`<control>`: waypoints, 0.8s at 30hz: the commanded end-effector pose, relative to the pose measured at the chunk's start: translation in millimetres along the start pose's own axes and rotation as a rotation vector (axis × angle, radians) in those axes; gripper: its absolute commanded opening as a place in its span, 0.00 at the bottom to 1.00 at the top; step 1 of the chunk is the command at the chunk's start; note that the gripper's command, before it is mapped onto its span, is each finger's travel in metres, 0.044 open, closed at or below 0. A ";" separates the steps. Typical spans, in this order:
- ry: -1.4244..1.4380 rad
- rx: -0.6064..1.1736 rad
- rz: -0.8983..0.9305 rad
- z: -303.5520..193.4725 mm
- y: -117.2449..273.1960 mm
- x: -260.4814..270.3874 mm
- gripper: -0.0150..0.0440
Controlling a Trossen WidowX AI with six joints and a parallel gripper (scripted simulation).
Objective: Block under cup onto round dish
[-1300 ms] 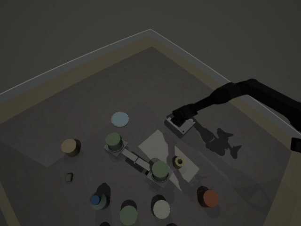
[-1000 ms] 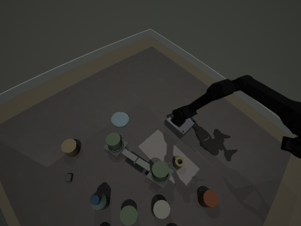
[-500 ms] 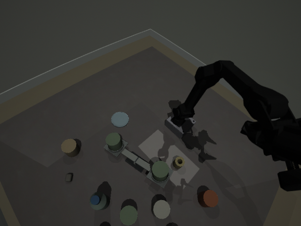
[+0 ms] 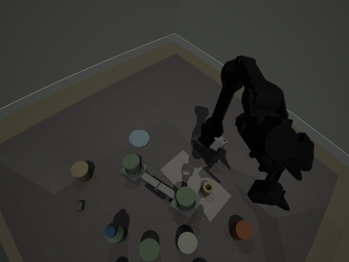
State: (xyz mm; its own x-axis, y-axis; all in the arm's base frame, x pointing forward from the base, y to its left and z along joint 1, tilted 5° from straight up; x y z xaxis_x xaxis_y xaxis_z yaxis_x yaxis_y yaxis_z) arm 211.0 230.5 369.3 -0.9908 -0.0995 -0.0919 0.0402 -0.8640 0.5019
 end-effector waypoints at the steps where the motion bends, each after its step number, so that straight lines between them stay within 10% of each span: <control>1: -0.077 0.051 -0.109 -23.4 20.9 -3.4 1.00; 24: -0.523 0.293 -0.714 -149.2 118.9 26.9 1.00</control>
State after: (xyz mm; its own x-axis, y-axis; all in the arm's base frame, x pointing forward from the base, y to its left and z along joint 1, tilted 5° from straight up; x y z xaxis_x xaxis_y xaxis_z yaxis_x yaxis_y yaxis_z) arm 215.1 69.3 310.0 -0.7731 0.6272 -0.0945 -0.5201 -0.5415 0.6605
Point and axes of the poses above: the point midway between the two fingers, 35 mm back from their tips, its own y axis back along the fingers, its own x axis across the jaws, z = x × y, the point moved 6 cm from there along y, back along the fingers, and after that the axes turned 8 degrees about y, right-handed, at the moved point
